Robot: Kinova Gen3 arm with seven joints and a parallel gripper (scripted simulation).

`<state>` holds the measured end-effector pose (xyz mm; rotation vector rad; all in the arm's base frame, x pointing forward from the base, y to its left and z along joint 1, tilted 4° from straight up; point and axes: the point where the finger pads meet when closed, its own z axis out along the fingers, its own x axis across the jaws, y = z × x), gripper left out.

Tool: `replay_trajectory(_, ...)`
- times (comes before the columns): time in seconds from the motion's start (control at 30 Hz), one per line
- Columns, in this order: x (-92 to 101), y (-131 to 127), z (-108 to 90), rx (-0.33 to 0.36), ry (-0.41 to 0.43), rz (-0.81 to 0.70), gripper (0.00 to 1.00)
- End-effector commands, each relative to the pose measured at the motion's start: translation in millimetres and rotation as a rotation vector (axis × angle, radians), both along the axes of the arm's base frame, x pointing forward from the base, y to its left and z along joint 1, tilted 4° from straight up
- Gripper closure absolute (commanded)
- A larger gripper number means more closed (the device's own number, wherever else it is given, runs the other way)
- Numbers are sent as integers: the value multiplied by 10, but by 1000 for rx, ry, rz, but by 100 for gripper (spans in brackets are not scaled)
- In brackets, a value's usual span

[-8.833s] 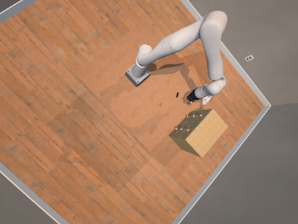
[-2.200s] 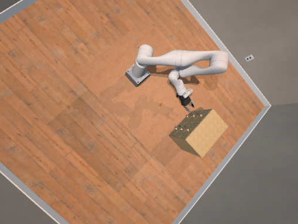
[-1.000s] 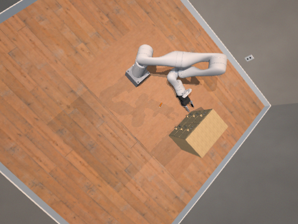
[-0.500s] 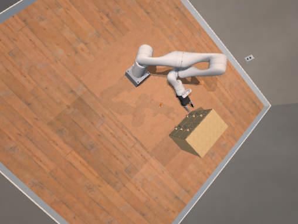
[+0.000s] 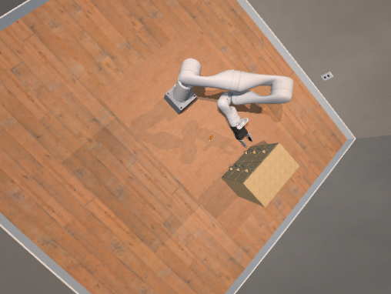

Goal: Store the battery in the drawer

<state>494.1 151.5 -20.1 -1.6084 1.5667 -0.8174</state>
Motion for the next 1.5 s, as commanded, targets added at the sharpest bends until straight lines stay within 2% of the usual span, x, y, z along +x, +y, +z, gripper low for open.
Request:
replay_trajectory(0.0, -38, -20, -219, -10, 13, 1, 0)
replay_trajectory(0.17, -47, -13, -406, -10, 13, 1, 0)
replay_trajectory(0.3, -50, -11, -459, -10, 13, 1, 0)
replay_trajectory(1.47, -50, -11, -461, -10, 13, 1, 0)
